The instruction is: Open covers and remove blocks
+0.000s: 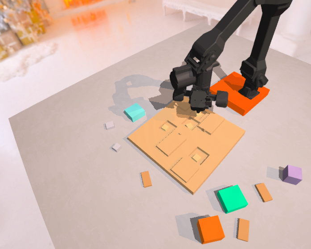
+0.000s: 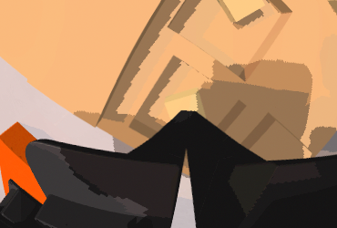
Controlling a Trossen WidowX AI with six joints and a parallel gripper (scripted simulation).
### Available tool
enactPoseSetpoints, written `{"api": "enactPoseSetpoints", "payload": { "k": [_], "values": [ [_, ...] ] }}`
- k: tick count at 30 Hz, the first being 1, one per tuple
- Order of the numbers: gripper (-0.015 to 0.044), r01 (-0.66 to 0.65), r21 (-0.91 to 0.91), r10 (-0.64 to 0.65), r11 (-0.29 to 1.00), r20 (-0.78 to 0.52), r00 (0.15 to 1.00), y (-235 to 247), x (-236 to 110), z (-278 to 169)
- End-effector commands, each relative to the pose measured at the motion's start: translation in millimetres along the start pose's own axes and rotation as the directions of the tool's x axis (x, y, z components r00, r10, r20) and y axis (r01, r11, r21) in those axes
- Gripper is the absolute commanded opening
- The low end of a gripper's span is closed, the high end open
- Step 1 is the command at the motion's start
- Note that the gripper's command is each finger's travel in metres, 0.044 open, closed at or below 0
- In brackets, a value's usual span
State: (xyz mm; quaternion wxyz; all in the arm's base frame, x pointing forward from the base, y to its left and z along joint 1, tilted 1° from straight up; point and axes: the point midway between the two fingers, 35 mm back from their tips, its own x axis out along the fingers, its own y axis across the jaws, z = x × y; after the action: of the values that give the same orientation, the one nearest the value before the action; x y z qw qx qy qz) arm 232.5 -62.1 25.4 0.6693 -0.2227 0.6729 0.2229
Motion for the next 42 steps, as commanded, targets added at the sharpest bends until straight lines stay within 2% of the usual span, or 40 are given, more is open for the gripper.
{"api": "enactPoseSetpoints", "payload": {
  "k": [1,4,5,10,25,33,42],
  "values": [
    [0.0,0.002,0.691,-0.003,0.723,0.0,1.0,0,-9,1],
    [0.0,0.002,0.698,-0.003,0.716,0.0,1.0,0,-9,1],
    [0.0026,0.0,0.202,0.001,0.979,-0.001,1.0,0,-2,0],
    [0.0144,0.0,0.321,0.0,0.947,0.0,1.0,-1,-14,1],
    [0.0144,0.002,0.685,-0.003,0.729,0.001,1.0,0,-57,1],
    [0.0144,0.002,0.698,-0.003,0.716,0.001,1.0,0,-58,1],
    [0.0144,0.002,0.698,-0.003,0.716,0.0,1.0,0,-39,1]
  ]
}}
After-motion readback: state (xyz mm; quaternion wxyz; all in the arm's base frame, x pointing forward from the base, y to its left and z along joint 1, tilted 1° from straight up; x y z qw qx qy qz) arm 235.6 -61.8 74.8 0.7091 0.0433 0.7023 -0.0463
